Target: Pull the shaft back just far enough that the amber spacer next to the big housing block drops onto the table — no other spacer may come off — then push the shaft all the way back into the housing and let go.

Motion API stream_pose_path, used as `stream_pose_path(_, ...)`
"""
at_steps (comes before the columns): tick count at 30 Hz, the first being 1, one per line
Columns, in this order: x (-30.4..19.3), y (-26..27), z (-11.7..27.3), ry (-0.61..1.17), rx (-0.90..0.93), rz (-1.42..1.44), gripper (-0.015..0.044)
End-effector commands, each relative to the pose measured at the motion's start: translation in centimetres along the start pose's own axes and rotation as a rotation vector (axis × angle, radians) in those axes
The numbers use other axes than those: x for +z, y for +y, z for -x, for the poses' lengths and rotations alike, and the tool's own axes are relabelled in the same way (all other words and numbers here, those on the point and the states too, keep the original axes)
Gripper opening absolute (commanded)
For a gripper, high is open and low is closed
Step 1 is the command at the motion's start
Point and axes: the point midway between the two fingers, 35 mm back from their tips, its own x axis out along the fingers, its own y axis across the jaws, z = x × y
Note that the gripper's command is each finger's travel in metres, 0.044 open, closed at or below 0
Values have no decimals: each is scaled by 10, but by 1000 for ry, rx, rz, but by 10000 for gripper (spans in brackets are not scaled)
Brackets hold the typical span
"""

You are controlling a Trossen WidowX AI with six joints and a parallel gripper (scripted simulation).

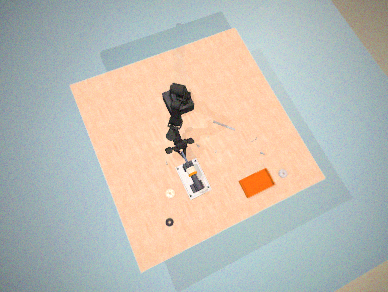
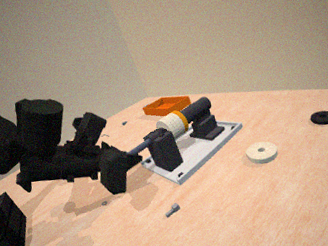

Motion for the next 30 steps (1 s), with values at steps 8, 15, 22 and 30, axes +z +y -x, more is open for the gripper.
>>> stream_pose_path(8, -1, 0, 1, -1, 3, 3, 0)
stream_pose_path(15, -1, 0, 2, -1, 3, 3, 0)
stream_pose_path(22, -1, 0, 2, -1, 3, 3, 0)
stream_pose_path(30, -2, 0, 3, -1, 3, 3, 0)
